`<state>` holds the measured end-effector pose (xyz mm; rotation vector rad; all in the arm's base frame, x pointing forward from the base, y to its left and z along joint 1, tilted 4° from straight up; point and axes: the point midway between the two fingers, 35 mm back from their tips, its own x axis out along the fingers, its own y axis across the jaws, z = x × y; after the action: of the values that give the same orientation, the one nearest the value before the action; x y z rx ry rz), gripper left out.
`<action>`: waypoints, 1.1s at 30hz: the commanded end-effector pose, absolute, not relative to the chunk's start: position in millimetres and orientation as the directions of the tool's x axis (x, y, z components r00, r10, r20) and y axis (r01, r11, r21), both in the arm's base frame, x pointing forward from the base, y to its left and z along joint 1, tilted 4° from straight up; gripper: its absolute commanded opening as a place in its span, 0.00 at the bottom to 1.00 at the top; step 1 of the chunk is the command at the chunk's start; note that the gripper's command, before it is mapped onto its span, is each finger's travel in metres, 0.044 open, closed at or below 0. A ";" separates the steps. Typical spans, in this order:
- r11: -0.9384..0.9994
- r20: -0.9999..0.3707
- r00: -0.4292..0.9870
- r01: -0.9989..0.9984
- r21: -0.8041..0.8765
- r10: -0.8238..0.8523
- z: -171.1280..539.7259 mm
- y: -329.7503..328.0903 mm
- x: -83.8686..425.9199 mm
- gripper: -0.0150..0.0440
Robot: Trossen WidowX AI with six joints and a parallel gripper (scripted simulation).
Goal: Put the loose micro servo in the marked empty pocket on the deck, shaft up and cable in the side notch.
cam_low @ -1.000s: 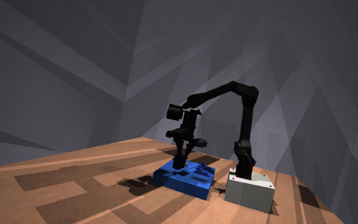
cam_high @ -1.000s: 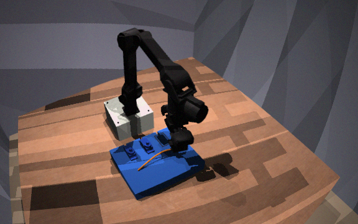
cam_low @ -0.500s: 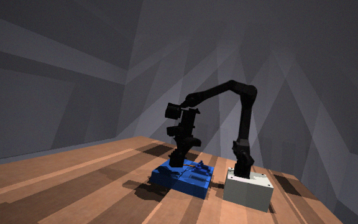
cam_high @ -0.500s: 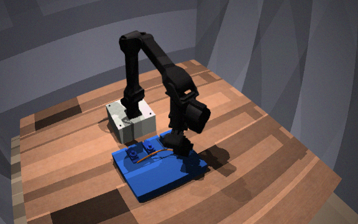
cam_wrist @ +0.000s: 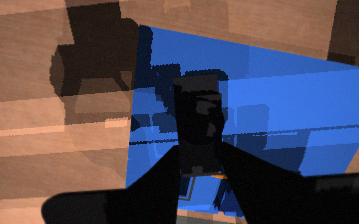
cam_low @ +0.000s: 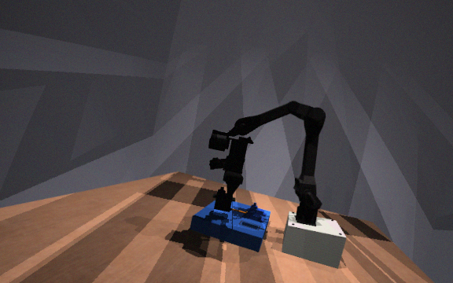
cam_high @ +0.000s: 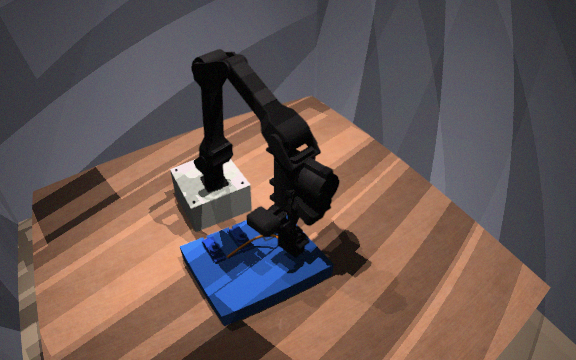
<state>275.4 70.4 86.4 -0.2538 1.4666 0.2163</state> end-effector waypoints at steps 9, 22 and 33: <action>0.999 -0.996 0.093 -0.046 -0.018 -0.014 86.7 69.9 275.3 0.25; 0.999 -0.996 0.089 -0.046 -0.018 -0.014 82.7 68.2 233.6 0.25; 0.999 -0.996 0.084 -0.046 -0.018 -0.014 78.0 66.0 184.7 0.25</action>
<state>197.3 67.6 79.0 -0.0485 1.4867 0.0308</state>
